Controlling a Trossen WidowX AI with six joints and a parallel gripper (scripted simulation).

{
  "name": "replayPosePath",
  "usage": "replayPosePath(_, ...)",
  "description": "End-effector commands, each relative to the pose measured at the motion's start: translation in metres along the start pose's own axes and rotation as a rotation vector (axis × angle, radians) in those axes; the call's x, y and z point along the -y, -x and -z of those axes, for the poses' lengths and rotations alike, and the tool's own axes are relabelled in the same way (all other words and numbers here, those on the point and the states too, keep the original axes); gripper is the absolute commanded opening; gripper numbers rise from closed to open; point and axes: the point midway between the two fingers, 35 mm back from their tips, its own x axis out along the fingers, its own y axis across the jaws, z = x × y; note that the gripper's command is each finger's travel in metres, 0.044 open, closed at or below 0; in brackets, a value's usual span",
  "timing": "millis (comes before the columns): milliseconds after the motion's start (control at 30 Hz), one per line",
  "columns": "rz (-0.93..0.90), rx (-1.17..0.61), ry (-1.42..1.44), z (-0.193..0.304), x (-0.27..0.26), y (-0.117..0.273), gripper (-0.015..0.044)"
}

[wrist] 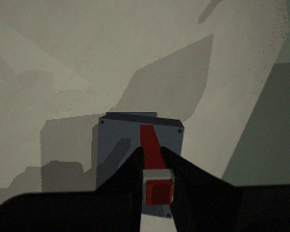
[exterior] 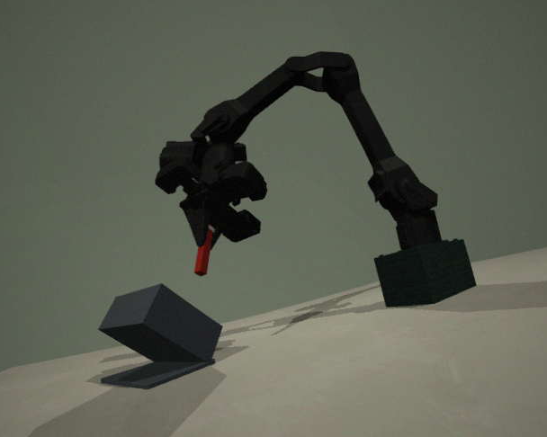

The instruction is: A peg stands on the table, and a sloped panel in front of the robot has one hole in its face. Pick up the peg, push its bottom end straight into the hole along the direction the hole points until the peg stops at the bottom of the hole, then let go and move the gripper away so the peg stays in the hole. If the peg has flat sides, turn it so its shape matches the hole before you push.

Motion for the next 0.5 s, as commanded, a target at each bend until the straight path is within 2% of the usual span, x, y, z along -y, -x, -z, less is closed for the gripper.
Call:
replayPosePath(0, 0.019, -0.008, -0.002, 0.004, -0.002, 0.003, 0.0000)
replayPosePath(467, 0.068, -0.037, -0.023, 0.019, -0.012, 0.015, 0.0000)
